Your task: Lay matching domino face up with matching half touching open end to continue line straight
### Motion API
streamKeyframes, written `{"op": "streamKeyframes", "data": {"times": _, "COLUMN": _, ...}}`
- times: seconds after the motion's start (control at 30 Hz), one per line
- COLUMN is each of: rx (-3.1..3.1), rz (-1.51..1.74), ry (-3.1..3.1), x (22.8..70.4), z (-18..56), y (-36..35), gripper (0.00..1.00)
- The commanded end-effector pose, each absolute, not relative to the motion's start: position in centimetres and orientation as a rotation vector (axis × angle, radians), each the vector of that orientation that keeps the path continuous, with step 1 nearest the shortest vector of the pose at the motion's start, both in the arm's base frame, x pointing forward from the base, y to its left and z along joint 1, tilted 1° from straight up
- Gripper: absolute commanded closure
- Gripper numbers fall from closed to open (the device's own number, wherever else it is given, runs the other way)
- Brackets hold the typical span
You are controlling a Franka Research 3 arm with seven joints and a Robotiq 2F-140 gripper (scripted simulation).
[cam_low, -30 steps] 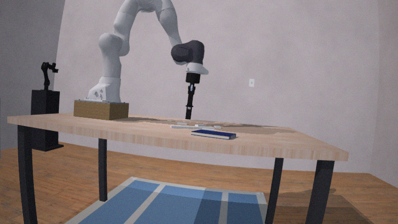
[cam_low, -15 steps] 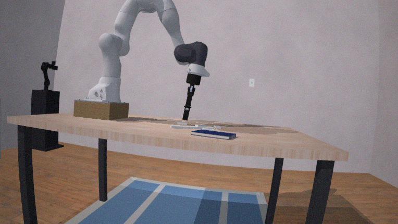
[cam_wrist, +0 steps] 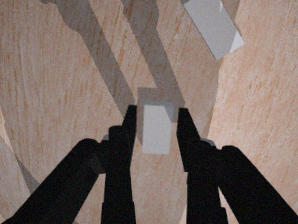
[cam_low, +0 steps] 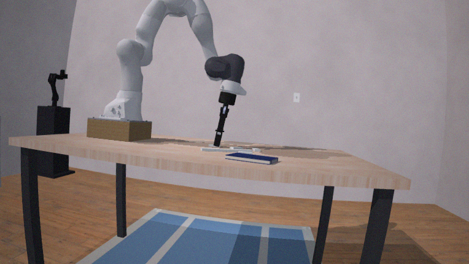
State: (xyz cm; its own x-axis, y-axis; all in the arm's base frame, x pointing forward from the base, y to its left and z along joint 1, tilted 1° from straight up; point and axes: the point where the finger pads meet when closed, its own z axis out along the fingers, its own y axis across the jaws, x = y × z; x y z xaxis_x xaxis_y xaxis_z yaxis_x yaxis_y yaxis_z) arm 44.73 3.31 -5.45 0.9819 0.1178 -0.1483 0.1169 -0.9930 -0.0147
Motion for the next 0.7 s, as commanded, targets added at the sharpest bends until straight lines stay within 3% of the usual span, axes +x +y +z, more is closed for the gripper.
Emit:
{"op": "streamKeyframes", "data": {"times": 0.0, "rx": -3.126, "rz": 0.218, "ry": -0.180, "x": 45.16, "z": -5.54, "y": 3.29, "gripper": 0.67}}
{"op": "streamKeyframes", "data": {"times": 0.6, "rx": -3.126, "rz": 0.218, "ry": -0.180, "x": 45.16, "z": -5.60, "y": 3.29, "gripper": 0.67}}
{"op": "streamKeyframes", "data": {"times": 0.63, "rx": -3.126, "rz": 0.218, "ry": -0.180, "x": 45.16, "z": -5.60, "y": 3.29, "gripper": 0.78}}
{"op": "streamKeyframes", "data": {"times": 0.67, "rx": -3.126, "rz": 0.218, "ry": -0.180, "x": 45.16, "z": -5.60, "y": 3.29, "gripper": 0.78}}
